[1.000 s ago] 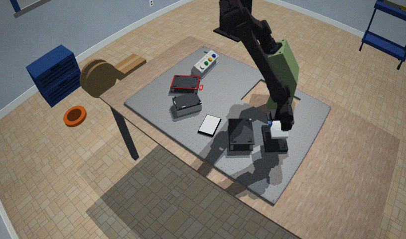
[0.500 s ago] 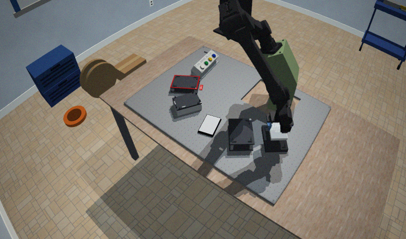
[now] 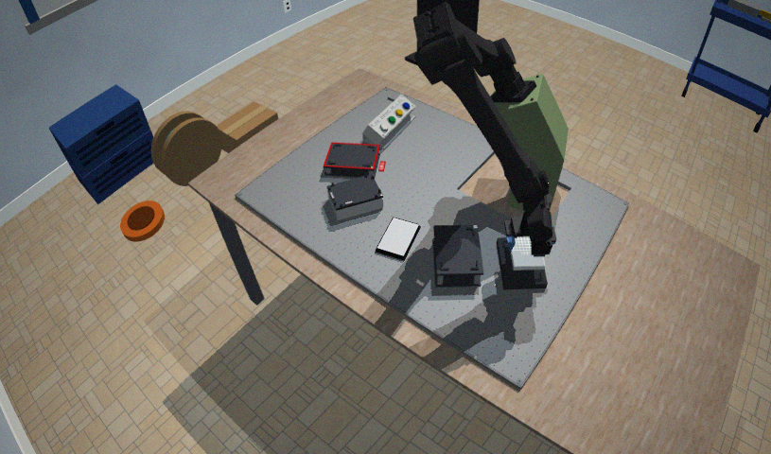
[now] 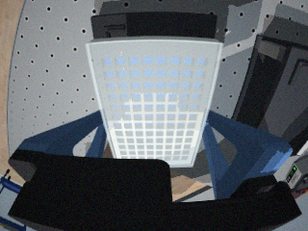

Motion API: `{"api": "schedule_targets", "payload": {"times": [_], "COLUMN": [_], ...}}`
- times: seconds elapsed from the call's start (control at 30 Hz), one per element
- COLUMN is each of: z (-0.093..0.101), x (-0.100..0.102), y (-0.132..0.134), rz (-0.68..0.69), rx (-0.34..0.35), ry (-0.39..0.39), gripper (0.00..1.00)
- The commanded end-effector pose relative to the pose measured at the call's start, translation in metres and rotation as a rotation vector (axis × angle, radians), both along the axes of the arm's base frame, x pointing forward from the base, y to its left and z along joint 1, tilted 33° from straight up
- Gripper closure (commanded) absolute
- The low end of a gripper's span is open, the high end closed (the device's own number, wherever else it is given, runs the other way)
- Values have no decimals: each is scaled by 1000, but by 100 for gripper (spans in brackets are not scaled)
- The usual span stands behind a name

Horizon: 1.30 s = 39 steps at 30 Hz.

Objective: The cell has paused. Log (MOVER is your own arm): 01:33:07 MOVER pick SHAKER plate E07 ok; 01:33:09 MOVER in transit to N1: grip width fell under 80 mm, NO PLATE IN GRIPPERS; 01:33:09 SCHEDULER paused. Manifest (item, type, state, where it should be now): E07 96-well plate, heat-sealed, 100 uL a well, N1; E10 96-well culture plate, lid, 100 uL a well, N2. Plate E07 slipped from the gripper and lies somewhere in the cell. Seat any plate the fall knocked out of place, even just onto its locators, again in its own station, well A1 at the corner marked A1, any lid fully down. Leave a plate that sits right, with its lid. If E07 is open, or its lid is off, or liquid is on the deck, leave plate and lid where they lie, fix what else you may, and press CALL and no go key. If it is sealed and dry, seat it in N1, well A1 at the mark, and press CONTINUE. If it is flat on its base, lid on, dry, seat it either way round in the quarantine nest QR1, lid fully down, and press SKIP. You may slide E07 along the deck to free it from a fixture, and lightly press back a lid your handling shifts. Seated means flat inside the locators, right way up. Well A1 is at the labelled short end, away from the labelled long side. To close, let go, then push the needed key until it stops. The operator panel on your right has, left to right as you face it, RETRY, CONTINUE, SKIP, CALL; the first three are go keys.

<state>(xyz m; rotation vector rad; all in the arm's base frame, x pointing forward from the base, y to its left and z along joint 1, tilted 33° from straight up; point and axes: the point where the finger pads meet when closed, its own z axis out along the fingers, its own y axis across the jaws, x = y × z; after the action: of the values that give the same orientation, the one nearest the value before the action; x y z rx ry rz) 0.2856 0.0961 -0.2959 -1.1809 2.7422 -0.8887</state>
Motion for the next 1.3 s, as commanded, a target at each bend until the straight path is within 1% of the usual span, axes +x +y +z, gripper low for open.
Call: {"api": "schedule_targets", "payload": {"times": [0.0,0.03,0.43,0.57,0.63,0.97,1.13,1.27], "z": [-1,-4,-14,-13,-18,-26,-26,-31], "x": [5,4,8,9,9,12,12,11], "y": [-1,-3,-8,-8,-10,-15,-16,-19], "rz": [9,8,8,10,8,8,10,8], "rx": [5,1,3,4,2,2,3,1], "ry": [-8,-3,-6,-7,-5,-6,-6,-3], "gripper": [100,100,100,100,100,100,100,100]}}
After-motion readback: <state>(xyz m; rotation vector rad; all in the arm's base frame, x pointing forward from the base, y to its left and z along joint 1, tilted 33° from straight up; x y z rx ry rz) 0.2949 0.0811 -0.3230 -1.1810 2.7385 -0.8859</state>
